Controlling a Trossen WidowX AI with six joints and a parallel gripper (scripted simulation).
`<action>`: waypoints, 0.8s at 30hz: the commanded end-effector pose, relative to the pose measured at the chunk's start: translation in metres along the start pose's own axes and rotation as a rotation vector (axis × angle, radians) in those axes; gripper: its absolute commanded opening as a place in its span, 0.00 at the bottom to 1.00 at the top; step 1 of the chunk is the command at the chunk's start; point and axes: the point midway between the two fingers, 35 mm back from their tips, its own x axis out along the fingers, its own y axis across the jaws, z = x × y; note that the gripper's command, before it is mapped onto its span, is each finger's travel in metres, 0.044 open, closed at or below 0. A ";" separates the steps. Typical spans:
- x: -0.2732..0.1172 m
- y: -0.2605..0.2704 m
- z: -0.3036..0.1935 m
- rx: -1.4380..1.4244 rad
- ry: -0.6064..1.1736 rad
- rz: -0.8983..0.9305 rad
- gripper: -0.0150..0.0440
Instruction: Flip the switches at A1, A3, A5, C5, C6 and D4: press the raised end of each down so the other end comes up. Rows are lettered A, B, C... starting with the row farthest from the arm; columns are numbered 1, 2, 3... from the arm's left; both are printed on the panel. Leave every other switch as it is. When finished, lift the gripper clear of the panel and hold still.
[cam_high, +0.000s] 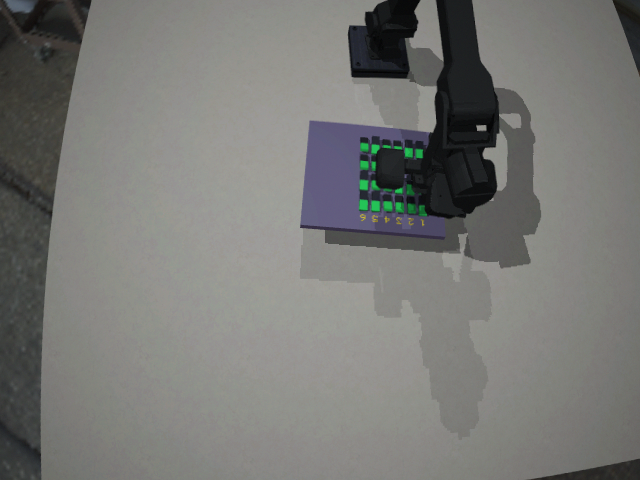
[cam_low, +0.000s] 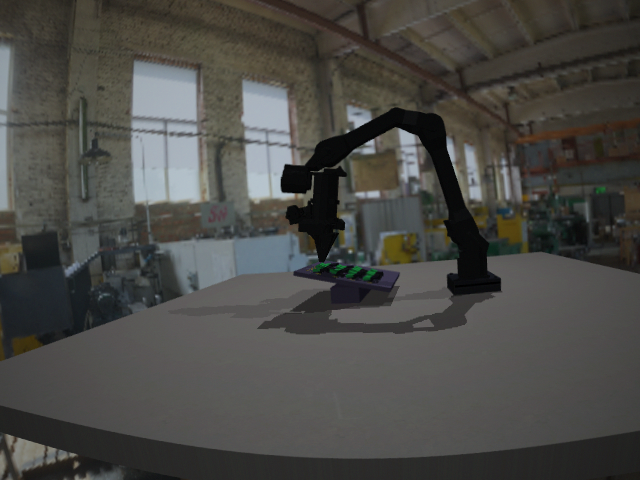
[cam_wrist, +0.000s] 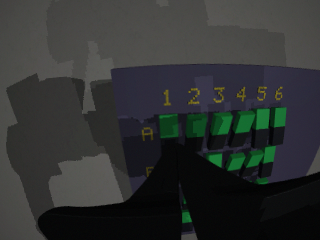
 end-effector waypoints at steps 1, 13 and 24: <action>-0.045 0.000 0.003 0.007 -0.057 0.006 0.25; -0.045 -0.040 0.003 0.006 -0.057 0.002 0.25; -0.005 -0.040 0.006 0.006 -0.032 0.003 0.25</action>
